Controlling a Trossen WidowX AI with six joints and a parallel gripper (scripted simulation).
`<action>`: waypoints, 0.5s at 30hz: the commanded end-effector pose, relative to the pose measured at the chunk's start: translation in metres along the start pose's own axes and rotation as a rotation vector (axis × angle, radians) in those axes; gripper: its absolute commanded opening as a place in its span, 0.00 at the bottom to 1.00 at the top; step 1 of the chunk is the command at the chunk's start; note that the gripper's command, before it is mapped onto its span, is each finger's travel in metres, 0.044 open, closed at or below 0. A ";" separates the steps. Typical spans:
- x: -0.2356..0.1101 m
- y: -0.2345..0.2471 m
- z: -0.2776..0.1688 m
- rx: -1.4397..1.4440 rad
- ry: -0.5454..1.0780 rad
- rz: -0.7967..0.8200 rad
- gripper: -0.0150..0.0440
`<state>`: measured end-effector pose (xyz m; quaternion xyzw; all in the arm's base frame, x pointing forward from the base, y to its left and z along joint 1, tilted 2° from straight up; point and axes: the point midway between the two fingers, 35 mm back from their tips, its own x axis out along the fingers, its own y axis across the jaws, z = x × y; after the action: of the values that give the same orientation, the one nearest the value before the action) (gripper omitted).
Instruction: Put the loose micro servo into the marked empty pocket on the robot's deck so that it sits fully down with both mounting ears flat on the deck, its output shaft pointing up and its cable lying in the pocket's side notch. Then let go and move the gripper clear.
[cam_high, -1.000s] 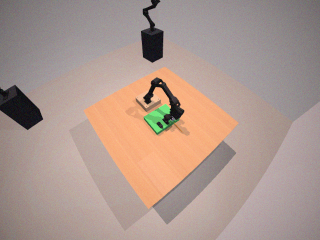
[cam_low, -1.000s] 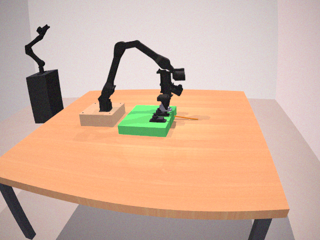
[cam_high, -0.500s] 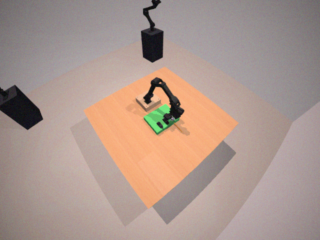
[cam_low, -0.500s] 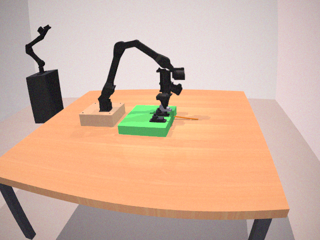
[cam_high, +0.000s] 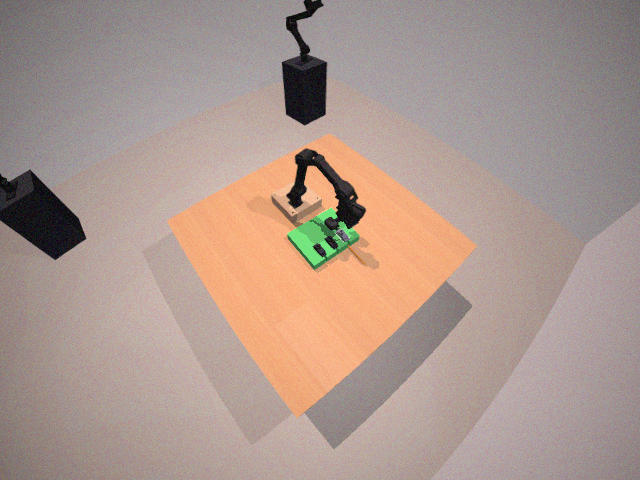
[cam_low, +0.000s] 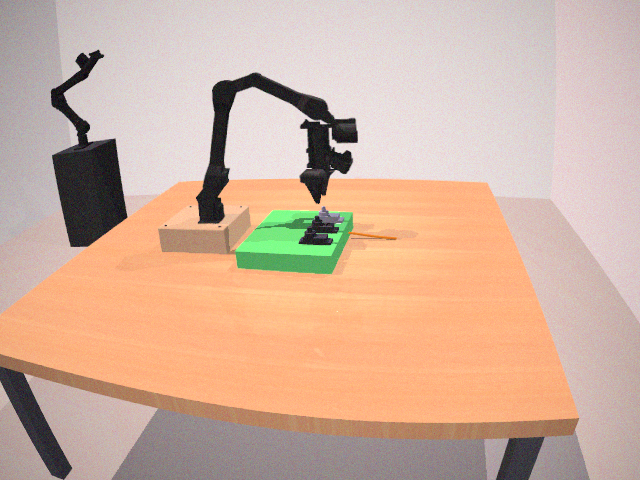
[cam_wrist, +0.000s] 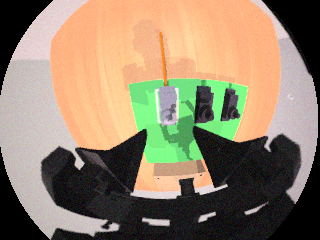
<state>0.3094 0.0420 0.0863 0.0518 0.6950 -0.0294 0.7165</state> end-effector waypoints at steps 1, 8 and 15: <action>-0.026 0.001 -0.036 0.000 -0.009 0.002 0.97; -0.044 -0.001 -0.076 0.000 -0.005 0.001 1.00; -0.061 -0.001 -0.075 -0.002 -0.007 0.003 1.00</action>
<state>0.2325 0.0478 0.1312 0.0499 0.6987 -0.0280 0.7131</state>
